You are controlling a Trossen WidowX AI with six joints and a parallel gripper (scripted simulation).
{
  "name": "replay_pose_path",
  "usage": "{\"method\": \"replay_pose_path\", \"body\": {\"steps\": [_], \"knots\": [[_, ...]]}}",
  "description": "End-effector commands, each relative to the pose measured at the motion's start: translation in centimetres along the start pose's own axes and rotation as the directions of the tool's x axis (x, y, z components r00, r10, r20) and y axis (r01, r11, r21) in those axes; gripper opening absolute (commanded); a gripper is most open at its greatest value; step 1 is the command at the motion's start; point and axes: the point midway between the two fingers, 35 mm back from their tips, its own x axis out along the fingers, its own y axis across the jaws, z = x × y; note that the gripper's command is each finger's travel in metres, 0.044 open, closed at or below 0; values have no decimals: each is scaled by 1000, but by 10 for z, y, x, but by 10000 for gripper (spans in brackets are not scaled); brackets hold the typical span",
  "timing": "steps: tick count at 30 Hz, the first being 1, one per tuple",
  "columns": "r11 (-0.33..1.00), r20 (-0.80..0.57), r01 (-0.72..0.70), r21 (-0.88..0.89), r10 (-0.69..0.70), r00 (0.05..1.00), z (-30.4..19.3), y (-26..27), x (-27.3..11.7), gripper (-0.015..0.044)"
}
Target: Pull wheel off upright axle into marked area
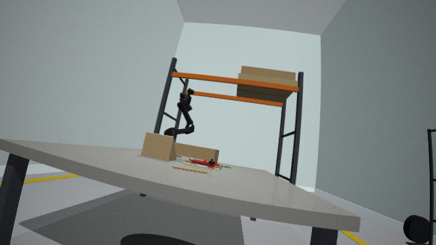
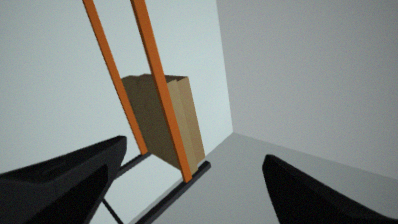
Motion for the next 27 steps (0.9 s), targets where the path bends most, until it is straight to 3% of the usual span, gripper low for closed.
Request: {"method": "replay_pose_path", "body": {"steps": [1, 4, 11, 21, 27], "knots": [[1000, 1, 1, 3, -1, 1000, 0, -1, 0, 374], [999, 19, 11, 48, -12, 1000, 4, -9, -2, 300], [993, 82, 88, 74, -94, 992, 22, -43, -6, 300], [908, 194, 417, 39, -416, 888, 56, -161, -37, 300], [849, 203, 523, 70, -525, 826, 54, -203, -53, 300]]}}
